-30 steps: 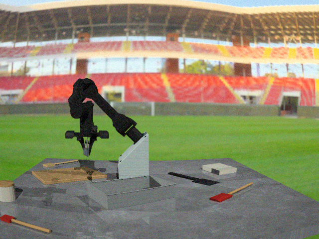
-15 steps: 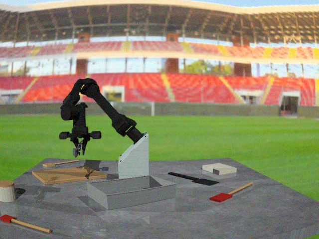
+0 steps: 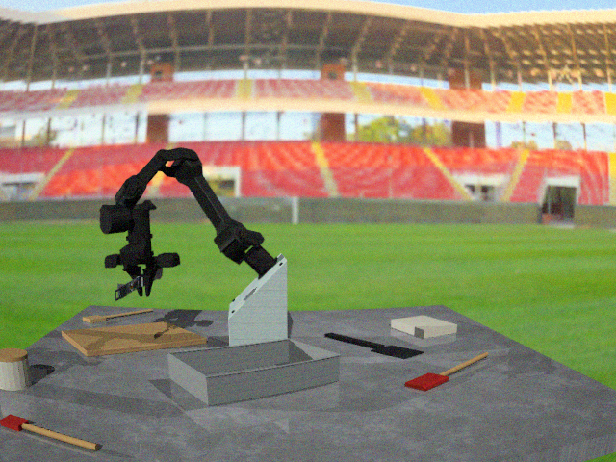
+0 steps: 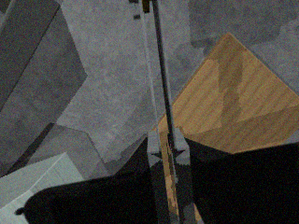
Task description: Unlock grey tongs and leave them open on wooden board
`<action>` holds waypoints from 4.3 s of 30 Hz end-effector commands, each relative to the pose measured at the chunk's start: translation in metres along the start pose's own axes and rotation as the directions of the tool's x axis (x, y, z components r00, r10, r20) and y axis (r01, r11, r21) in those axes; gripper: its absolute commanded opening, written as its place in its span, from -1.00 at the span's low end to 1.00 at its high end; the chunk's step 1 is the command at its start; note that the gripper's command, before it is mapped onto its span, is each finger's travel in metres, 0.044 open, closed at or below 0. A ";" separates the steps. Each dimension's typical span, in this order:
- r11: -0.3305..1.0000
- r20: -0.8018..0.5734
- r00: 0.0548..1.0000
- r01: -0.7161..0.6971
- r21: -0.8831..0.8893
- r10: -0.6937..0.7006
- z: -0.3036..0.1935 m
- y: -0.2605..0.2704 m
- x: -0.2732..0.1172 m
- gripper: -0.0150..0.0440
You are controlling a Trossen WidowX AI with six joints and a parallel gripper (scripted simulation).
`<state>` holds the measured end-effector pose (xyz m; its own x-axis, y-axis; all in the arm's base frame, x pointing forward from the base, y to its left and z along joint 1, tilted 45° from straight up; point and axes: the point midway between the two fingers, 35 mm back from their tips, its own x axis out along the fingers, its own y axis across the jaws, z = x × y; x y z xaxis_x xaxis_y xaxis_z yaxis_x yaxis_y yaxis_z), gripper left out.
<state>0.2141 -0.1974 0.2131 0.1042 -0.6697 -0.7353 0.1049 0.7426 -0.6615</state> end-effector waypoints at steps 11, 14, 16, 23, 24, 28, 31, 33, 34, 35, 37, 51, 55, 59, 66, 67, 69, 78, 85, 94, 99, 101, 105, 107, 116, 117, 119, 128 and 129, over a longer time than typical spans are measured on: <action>0.982 0.024 0.999 0.036 0.186 -0.041 -0.058 -0.040 -0.012 -1.00; 0.976 0.025 0.998 0.046 0.213 -0.053 -0.068 -0.045 -0.015 -1.00; 0.975 0.025 0.998 0.047 0.215 -0.054 -0.068 -0.045 -0.015 -1.00; 0.975 0.028 0.998 0.045 0.217 -0.052 -0.068 -0.045 -0.015 -1.00; 0.975 0.034 0.998 0.041 0.220 -0.049 -0.068 -0.045 -0.014 -1.00; 0.970 0.083 0.996 0.008 0.242 -0.029 -0.068 -0.043 -0.008 -1.00; 0.965 0.136 0.991 -0.023 0.262 -0.013 -0.067 -0.042 -0.002 -1.00; 0.961 0.172 0.985 -0.042 0.273 -0.006 -0.067 -0.041 0.001 -1.00; 0.959 0.190 0.982 -0.051 0.278 -0.003 -0.067 -0.041 0.003 -1.00; 0.958 0.209 0.978 -0.059 0.282 -0.002 -0.067 -0.041 0.004 -1.00; 0.954 0.246 0.969 -0.074 0.290 0.000 -0.067 -0.041 0.007 -1.00; 0.945 0.494 0.868 -0.122 0.304 -0.047 -0.070 -0.045 0.014 -1.00; 0.948 0.557 0.828 -0.116 0.297 -0.073 -0.072 -0.046 0.014 -1.00; 0.953 0.614 0.783 -0.102 0.286 -0.100 -0.075 -0.047 0.011 -1.00; 0.964 0.702 0.697 -0.058 0.259 -0.146 -0.082 -0.047 0.005 -1.00; 0.966 0.712 0.685 -0.051 0.254 -0.152 -0.083 -0.046 0.004 -1.00; 0.969 0.733 0.660 -0.034 0.245 -0.163 -0.085 -0.045 0.002 -1.00; 0.978 0.808 0.555 0.051 0.203 -0.196 -0.095 -0.039 -0.009 -1.00; 0.978 0.810 0.553 0.052 0.202 -0.197 -0.095 -0.039 -0.009 -1.00; 0.978 0.810 0.553 0.052 0.202 -0.197 -0.095 -0.039 -0.009 -1.00; 0.978 0.810 0.553 0.052 0.202 -0.197 -0.095 -0.039 -0.009 -1.00; 0.978 0.810 0.553 0.052 0.202 -0.197 -0.095 -0.039 -0.009 -1.00; 0.978 0.810 0.553 0.052 0.202 -0.197 -0.095 -0.039 -0.009 -1.00; 0.978 0.810 0.553 0.052 0.202 -0.197 -0.095 -0.039 -0.009 -1.00; 0.978 0.810 0.553 0.052 0.202 -0.197 -0.095 -0.039 -0.009 -1.00; 0.978 0.810 0.553 0.052 0.202 -0.197 -0.095 -0.039 -0.009 -1.00; 0.978 0.809 0.554 0.052 0.202 -0.196 -0.095 -0.039 -0.009 -1.00; 0.971 0.745 0.646 -0.024 0.239 -0.167 -0.086 -0.045 0.001 -1.00; 0.969 0.734 0.659 -0.034 0.244 -0.162 -0.085 -0.045 0.002 -1.00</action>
<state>0.1207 -0.2270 0.2254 0.8016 -0.5525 -0.2285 0.3275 0.7254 -0.6054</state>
